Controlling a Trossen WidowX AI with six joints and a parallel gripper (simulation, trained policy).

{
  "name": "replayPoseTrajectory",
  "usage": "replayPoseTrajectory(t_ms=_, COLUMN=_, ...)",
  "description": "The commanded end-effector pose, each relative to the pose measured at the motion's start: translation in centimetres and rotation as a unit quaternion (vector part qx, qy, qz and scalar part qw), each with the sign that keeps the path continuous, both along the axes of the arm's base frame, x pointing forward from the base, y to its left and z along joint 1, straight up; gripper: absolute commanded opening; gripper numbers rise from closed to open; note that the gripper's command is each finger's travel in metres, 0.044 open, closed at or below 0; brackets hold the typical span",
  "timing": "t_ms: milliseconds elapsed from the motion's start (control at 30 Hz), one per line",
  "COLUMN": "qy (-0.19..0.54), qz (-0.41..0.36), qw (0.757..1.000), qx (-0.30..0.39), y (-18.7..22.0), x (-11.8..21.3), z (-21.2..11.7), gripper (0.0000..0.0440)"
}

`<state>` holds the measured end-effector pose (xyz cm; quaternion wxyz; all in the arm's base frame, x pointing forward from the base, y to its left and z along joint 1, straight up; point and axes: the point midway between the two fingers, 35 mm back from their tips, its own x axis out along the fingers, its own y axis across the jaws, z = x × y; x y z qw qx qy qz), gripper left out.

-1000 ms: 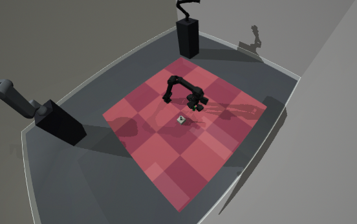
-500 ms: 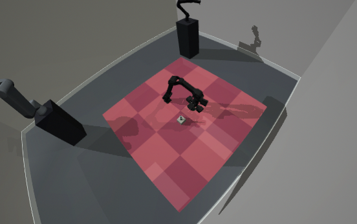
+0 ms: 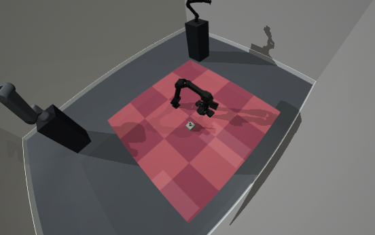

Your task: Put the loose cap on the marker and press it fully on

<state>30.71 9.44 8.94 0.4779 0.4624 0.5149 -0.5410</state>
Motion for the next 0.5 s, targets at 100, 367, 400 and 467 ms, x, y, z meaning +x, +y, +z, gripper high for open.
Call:
replayPoseTrajectory(t_ms=100, qy=-0.03, qz=-0.007, qw=1.0, qx=0.003, y=-1.2, x=1.0, z=2.8, gripper=0.0089)
replayPoseTrajectory(t_ms=367, qy=-0.045, qz=-0.026, qw=0.999, qx=0.009, y=-3.5, x=1.7, z=4.9, gripper=0.0084)
replayPoseTrajectory(t_ms=400, qy=-0.046, qz=-0.028, qw=0.999, qx=0.01, y=-3.8, x=1.7, z=5.2, gripper=0.0083)
replayPoseTrajectory(t_ms=467, qy=-0.047, qz=-0.034, qw=0.998, qx=0.011, y=-4.5, x=1.8, z=5.6, gripper=0.008)
